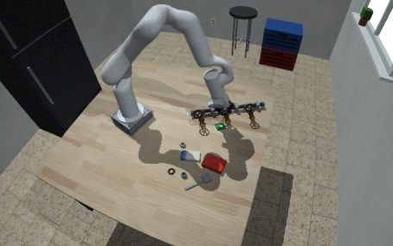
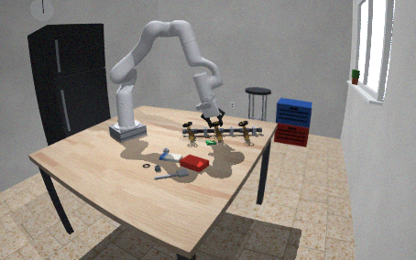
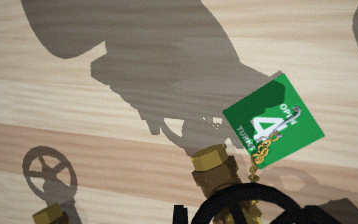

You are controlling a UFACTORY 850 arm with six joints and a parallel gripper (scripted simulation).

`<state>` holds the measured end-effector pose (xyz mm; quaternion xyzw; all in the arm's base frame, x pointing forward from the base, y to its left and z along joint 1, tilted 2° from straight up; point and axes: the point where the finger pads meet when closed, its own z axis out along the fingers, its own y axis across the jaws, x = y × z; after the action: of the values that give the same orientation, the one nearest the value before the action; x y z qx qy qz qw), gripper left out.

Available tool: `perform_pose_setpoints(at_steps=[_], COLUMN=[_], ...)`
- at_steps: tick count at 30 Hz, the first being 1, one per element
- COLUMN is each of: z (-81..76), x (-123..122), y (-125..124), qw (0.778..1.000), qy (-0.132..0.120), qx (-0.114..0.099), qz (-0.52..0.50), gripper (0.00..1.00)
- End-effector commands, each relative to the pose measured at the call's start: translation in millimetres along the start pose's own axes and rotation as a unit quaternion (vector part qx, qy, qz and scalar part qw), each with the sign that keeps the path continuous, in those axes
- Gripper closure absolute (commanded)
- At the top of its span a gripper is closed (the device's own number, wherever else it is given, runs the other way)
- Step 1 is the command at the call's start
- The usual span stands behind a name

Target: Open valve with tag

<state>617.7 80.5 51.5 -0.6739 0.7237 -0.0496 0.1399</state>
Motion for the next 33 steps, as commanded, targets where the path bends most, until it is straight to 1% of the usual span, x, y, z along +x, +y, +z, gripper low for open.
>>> perform_pose_setpoints(at_steps=[1,18,25,29,31,33], z=[-0.7,-0.7,-0.7,-0.7,-0.7,-0.7], x=[-0.3,-0.3,-0.3,-0.3,-0.3,-0.3], y=[-1.4,-1.4,-1.4,-1.4,-1.4,-1.4], qw=[1.0,1.0,0.997,0.989,0.989,0.982], qy=[0.0,0.0,0.0,0.0,0.0,0.0], qx=[0.001,0.001,0.001,0.001,0.001,0.001], qz=[0.0,-0.017,-0.083,-0.148,-0.148,-0.188], gripper=[1.0,1.0,1.0,1.0,1.0,1.0])
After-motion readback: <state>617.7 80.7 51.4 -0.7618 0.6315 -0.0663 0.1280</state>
